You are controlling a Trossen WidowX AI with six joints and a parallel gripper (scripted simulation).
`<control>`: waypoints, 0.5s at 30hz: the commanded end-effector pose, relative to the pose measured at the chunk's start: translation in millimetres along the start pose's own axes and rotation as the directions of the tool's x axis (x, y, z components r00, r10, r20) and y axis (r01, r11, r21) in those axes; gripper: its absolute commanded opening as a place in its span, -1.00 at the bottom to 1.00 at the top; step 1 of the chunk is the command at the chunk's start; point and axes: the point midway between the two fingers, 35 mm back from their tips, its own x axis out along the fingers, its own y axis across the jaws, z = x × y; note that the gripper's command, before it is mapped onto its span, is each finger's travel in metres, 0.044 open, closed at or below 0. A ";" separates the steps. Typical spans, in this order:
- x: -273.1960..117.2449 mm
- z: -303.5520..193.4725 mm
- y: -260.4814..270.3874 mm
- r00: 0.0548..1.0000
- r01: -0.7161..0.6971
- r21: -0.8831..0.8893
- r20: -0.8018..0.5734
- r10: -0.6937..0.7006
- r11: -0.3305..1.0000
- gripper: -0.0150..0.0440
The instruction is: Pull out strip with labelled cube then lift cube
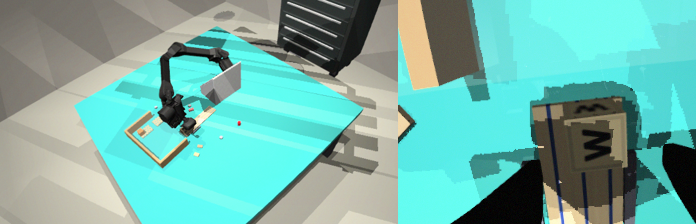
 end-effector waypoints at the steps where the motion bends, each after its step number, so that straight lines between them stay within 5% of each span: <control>1: 5.6 0.7 0.2 1.000 0.003 -0.006 0.003 -0.003 1.000 0.36; 15: 28.6 0.4 -0.4 1.000 0.005 -0.007 0.003 -0.005 1.000 0.36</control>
